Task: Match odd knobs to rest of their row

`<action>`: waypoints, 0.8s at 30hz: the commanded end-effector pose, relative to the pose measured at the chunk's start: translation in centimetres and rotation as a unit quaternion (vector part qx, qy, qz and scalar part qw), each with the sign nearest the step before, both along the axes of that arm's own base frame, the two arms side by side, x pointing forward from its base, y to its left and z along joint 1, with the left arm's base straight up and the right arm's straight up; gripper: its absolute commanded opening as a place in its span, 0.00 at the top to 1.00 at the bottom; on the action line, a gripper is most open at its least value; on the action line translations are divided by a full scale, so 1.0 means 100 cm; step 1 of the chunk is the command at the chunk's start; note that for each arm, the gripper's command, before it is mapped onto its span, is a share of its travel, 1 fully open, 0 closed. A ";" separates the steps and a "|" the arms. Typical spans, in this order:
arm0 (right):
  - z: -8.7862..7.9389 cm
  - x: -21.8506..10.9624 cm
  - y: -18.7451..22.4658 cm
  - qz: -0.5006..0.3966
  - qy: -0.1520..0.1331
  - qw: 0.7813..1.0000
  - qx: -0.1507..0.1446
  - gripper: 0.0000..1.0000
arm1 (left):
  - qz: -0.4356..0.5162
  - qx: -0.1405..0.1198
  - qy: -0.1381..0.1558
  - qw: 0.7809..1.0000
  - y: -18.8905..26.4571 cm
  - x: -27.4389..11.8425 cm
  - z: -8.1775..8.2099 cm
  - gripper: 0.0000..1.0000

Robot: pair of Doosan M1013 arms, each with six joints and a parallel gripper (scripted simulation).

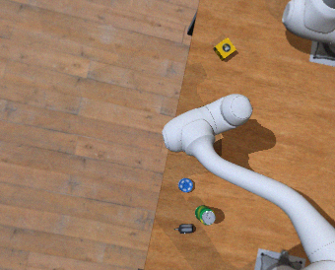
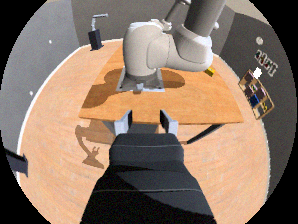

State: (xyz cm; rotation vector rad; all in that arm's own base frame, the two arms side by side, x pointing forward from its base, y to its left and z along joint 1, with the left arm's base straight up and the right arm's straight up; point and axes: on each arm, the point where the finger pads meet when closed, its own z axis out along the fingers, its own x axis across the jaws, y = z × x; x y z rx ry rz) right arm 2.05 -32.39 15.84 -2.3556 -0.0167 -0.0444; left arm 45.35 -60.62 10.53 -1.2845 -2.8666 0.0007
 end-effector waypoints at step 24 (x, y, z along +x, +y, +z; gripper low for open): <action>0.000 0.000 0.000 0.000 0.000 1.000 0.000 0.00 | 0.000 0.000 -0.001 1.000 0.000 0.000 -0.001 0.54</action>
